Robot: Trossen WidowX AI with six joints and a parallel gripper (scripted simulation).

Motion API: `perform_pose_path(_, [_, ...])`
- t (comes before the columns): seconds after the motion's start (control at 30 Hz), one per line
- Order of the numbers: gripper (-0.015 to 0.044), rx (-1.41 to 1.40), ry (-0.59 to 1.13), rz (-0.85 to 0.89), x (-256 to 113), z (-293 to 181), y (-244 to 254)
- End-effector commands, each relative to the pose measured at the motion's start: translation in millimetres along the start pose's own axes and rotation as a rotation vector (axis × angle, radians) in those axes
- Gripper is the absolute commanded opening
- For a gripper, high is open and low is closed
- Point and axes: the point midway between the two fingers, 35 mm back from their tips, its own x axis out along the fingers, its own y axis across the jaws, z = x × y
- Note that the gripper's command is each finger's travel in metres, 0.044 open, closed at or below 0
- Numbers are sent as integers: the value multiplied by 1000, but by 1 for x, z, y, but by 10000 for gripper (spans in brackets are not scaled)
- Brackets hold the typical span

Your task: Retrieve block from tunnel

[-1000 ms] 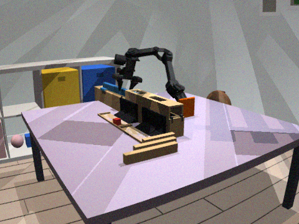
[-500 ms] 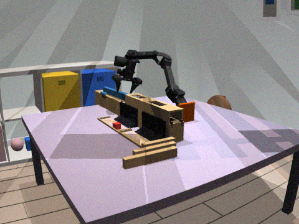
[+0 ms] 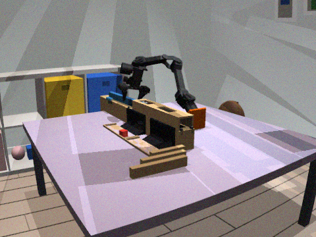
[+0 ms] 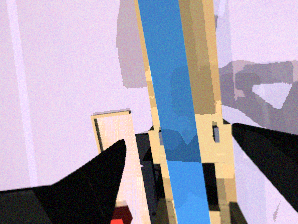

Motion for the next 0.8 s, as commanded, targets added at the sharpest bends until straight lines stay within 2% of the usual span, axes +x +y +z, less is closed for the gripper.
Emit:
perform_pose_path(0.0, [440,-7,4,-1,7,-3,-3])
perform_pose_path(0.13, [440,-8,2,0,13,-3,-5])
perform_pose_path(0.6, [73,0,-2,0,8,-1,-2])
perform_pose_path(0.73, [46,0,-2,0,8,-1,-2])
perform_pose_path(0.77, [20,0,-2,0,8,-1,-2])
